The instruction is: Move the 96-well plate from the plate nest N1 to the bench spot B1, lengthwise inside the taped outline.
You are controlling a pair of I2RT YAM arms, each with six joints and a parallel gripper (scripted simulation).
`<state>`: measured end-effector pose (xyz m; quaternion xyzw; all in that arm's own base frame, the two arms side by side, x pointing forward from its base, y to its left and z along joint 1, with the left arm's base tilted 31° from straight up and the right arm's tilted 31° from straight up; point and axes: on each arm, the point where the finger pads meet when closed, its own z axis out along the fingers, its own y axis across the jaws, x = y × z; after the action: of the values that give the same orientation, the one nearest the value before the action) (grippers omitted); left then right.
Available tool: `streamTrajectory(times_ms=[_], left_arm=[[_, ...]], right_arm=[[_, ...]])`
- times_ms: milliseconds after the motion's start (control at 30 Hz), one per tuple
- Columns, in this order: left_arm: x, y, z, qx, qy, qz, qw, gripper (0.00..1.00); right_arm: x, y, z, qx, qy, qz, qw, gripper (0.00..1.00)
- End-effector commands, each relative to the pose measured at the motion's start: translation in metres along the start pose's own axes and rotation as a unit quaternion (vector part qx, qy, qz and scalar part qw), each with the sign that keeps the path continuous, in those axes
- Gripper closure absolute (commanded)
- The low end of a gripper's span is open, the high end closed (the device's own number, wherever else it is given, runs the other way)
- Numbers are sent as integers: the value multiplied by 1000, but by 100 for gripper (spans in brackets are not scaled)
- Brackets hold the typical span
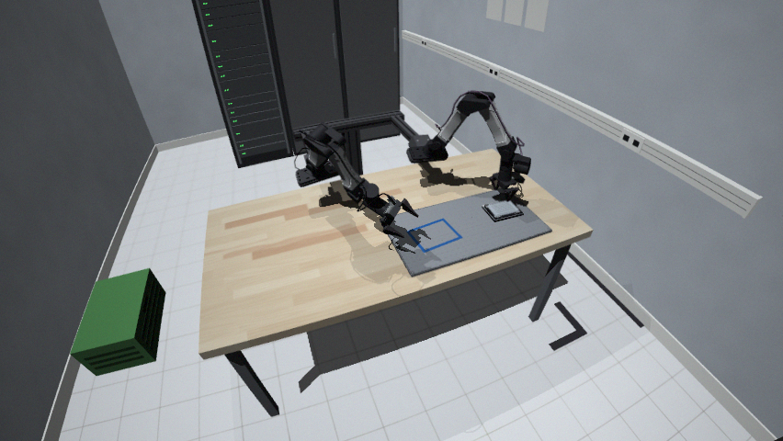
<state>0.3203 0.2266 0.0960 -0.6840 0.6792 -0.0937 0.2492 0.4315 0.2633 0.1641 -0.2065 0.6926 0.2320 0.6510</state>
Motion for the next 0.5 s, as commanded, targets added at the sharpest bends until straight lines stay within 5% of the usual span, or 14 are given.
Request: streamTrajectory(times_ms=[0, 167, 233, 467], left_arm=[[-13, -23, 14, 37, 8, 32, 999, 0], [-15, -21, 34, 30, 23, 39, 999, 0], [-15, -21, 34, 30, 23, 39, 999, 0], [-13, -14, 47, 15, 37, 37, 999, 0]], right_arm=[[-7, 57, -4, 17, 16, -80, 997, 0], [15, 155, -30, -45, 40, -156, 986, 0], [15, 155, -30, -45, 40, -156, 986, 0], [42, 264, -92, -129, 53, -259, 956, 0]])
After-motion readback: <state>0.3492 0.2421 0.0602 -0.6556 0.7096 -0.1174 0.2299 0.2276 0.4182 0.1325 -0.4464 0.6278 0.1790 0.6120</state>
